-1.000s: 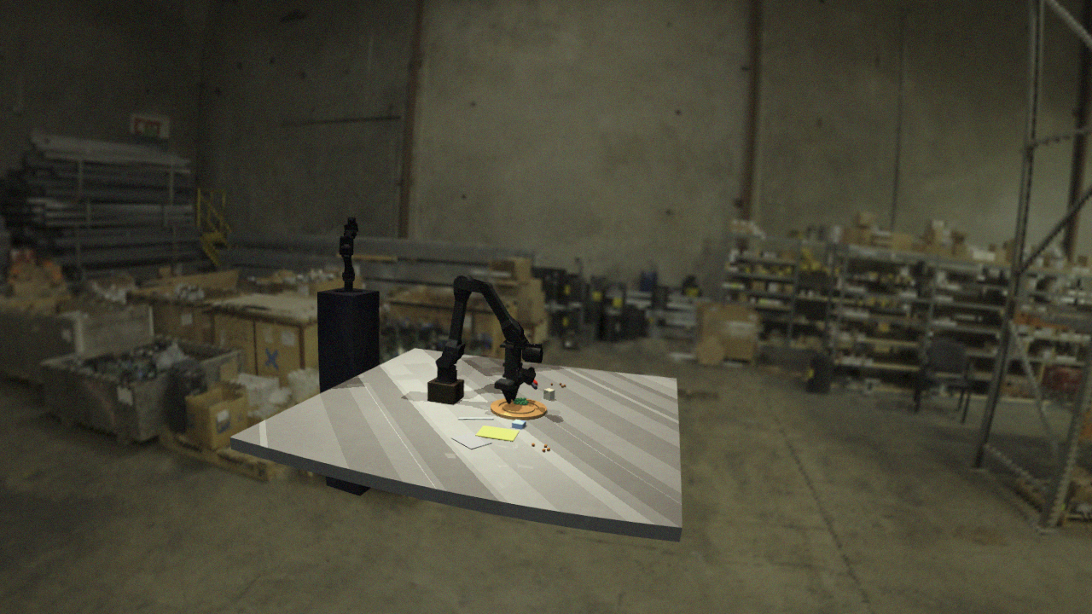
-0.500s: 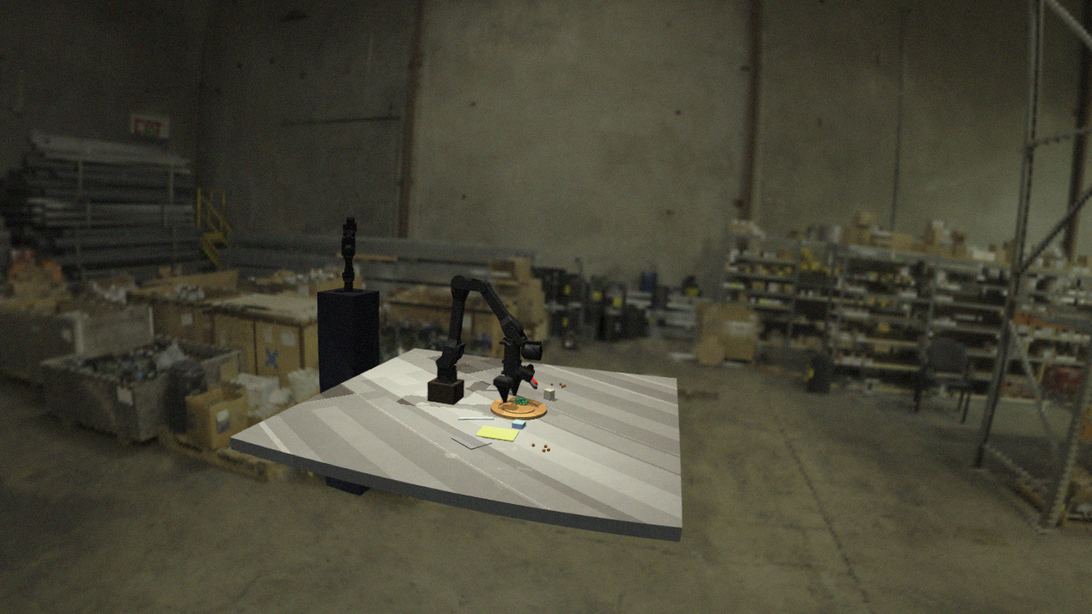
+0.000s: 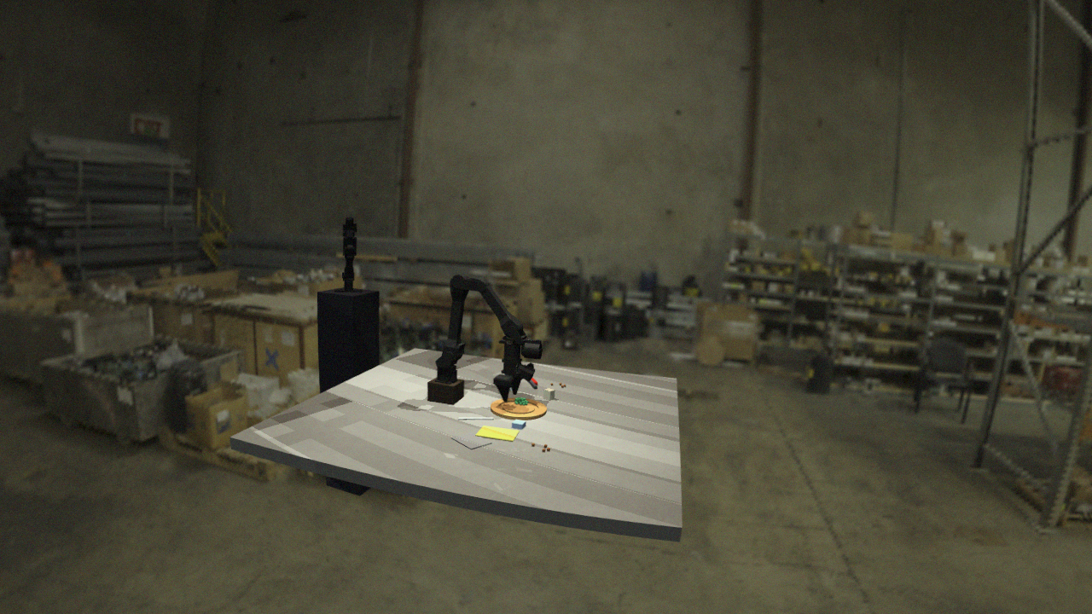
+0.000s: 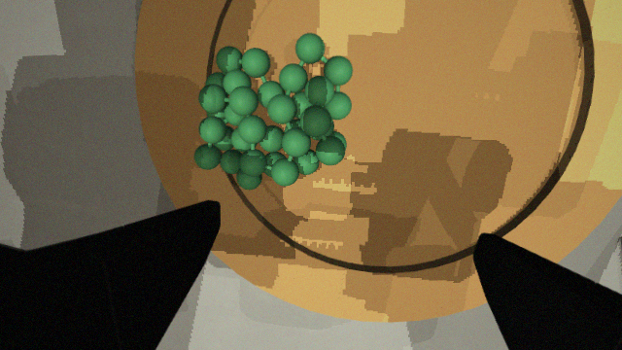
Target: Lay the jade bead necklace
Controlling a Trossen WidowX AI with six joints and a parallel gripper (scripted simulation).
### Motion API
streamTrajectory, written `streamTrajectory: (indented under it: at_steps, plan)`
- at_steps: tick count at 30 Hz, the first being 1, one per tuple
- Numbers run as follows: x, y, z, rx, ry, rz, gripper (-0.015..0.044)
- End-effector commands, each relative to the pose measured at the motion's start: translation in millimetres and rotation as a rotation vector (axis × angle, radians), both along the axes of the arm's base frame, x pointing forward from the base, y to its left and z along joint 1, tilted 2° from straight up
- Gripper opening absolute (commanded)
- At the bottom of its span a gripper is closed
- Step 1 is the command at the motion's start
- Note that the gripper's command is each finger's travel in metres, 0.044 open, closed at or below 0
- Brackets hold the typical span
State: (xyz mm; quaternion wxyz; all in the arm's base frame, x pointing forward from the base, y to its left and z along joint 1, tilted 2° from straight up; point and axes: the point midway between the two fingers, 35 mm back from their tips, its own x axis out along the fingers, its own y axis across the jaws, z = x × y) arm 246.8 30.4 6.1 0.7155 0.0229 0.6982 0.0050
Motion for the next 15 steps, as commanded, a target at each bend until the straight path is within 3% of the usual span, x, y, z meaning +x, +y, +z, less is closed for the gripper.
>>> streamTrajectory:
  at_steps: [1, 8, 13, 15]
  plan:
    - [-0.1, 0.4, 0.5, 0.003, 0.001, 0.003, 0.044]
    - [-0.1, 0.4, 0.5, 0.003, 0.001, 0.003, 0.044]
    - [10.8, 20.2, 15.5, 0.01, 0.007, -0.174, 0.031]
    - [15.4, 30.8, 23.5, 0.013, 0.011, -0.269, 0.031]
